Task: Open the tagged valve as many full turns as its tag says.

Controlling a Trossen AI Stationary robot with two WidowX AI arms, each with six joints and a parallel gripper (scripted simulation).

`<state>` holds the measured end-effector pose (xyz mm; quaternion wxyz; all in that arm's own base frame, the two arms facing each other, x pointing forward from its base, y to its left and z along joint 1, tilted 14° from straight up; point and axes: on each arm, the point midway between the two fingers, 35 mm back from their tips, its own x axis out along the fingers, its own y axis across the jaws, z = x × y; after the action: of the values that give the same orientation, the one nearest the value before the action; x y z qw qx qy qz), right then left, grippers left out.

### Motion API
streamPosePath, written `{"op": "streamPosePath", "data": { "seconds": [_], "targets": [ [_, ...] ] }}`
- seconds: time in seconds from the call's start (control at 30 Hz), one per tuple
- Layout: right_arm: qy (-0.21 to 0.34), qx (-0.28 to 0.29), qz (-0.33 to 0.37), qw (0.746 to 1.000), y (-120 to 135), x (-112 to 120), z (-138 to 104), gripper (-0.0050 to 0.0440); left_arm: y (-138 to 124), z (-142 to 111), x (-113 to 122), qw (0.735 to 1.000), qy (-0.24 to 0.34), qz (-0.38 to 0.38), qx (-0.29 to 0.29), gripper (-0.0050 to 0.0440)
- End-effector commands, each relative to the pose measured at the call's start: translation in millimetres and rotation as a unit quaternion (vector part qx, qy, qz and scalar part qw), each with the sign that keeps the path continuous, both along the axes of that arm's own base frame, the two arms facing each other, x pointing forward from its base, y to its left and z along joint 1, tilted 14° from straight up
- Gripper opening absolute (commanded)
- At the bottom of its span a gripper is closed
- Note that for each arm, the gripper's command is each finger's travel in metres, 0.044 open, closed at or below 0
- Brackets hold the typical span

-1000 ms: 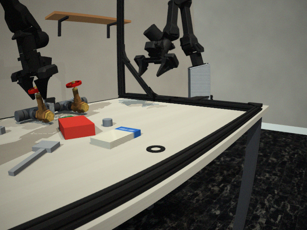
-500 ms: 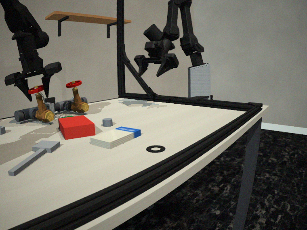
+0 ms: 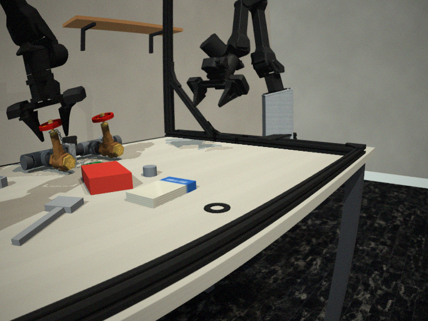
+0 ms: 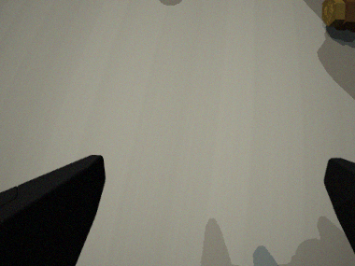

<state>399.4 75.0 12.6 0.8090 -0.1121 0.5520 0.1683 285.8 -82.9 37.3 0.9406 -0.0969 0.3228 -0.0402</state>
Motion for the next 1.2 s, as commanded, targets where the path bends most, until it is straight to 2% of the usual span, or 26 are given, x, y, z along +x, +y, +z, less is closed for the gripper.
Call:
{"op": "streamPosePath", "data": {
  "seconds": [0.0,0.03,0.17,0.27,0.37,0.43,0.5,0.7,0.93,1.0,1.07,1.17],
  "targets": [
    [0.0,0.001,-0.002,1.0,0.0,0.0,0.0,0.0384,0.0,0.0,0.0,1.0,0.0,0.0,0.0,0.04],
    [0.0,0.001,-0.002,1.0,0.0,0.0,0.0,0.04,0.0,0.0,0.0,1.0,0.0,0.0,0.0,0.04],
    [0.002,0.004,-0.01,1.0,0.0,0.0,0.0,0.04,0.0,0.0,0.0,1.0,0.0,0.0,0.0,0.04],
    [0.019,0.042,-0.116,0.992,0.0,0.0,0.0,0.04,0.0,0.0,0.0,1.0,0.0,0.0,0.0,0.04],
    [0.031,0.069,-0.19,0.979,0.0,0.0,0.0,0.04,0.0,0.0,0.0,1.0,0.0,0.0,0.0,0.04],
    [0.031,0.069,-0.19,0.979,0.0,0.0,0.0,0.04,0.0,0.0,0.0,1.0,0.0,0.0,0.0,0.04],
    [0.042,0.095,-0.265,0.959,0.0,0.0,0.0,0.04,0.0,0.0,0.0,1.0,0.0,0.0,0.0,0.04],
    [0.064,0.144,-0.4,0.903,0.1,0.0,0.0,0.04,0.0,0.0,0.0,1.0,0.0,0.0,0.0,0.04],
    [0.087,0.196,-0.545,0.81,0.1,0.0,0.0,0.04,0.0,0.0,0.0,1.0,0.0,0.0,0.0,0.04],
    [0.087,0.196,-0.545,0.81,0.1,0.0,0.0,0.04,0.0,0.0,0.0,1.0,0.0,0.0,0.0,0.04],
    [0.097,0.218,-0.606,0.759,0.1,0.1,0.0,0.04,0.0,0.0,0.0,1.0,0.0,0.0,0.0,0.04],
    [0.106,0.237,-0.659,0.706,0.1,0.1,0.0,0.04,0.0,0.0,0.0,1.0,0.0,0.0,0.0,0.04]
  ]
}}
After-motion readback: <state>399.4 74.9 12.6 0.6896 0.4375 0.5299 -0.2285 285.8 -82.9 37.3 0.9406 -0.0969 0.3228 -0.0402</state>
